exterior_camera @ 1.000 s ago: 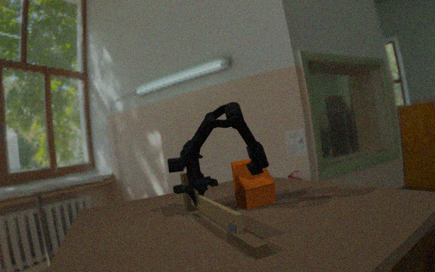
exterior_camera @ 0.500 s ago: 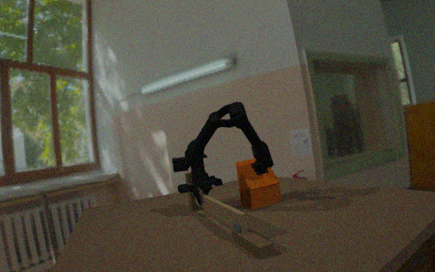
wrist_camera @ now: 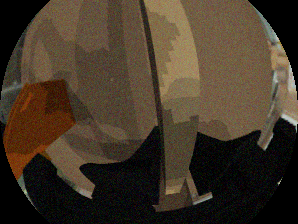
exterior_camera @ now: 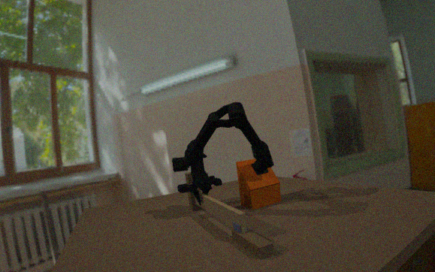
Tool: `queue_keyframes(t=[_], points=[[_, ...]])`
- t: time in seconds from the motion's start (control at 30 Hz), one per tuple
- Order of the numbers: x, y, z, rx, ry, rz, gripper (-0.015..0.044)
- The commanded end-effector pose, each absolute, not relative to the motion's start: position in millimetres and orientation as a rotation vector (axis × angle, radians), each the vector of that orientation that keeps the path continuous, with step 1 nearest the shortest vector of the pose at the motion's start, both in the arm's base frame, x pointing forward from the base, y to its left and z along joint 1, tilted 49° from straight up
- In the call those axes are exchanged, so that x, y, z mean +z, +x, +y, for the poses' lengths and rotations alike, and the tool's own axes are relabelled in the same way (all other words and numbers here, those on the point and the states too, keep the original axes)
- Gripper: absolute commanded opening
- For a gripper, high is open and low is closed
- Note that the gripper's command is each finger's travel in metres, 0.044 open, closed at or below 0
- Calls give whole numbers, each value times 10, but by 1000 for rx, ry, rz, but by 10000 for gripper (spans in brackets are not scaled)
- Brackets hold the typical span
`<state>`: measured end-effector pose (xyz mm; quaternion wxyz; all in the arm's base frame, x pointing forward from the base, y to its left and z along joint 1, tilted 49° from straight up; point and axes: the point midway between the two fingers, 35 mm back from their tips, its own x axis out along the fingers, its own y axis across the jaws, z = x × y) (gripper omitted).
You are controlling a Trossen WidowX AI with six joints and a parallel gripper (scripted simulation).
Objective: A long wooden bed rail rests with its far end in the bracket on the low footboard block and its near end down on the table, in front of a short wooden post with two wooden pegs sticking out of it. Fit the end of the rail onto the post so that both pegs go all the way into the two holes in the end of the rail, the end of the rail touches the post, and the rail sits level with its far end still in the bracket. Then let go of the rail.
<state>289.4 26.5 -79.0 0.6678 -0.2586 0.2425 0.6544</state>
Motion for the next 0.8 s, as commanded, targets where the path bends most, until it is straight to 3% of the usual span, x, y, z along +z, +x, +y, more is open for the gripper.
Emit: queue_keyframes(t=[0.0, 0.77], points=[[-799, 2900, 240, 1473, -585, 547, 0], [-853, 2902, 188, 1473, -586, 547, 0]])
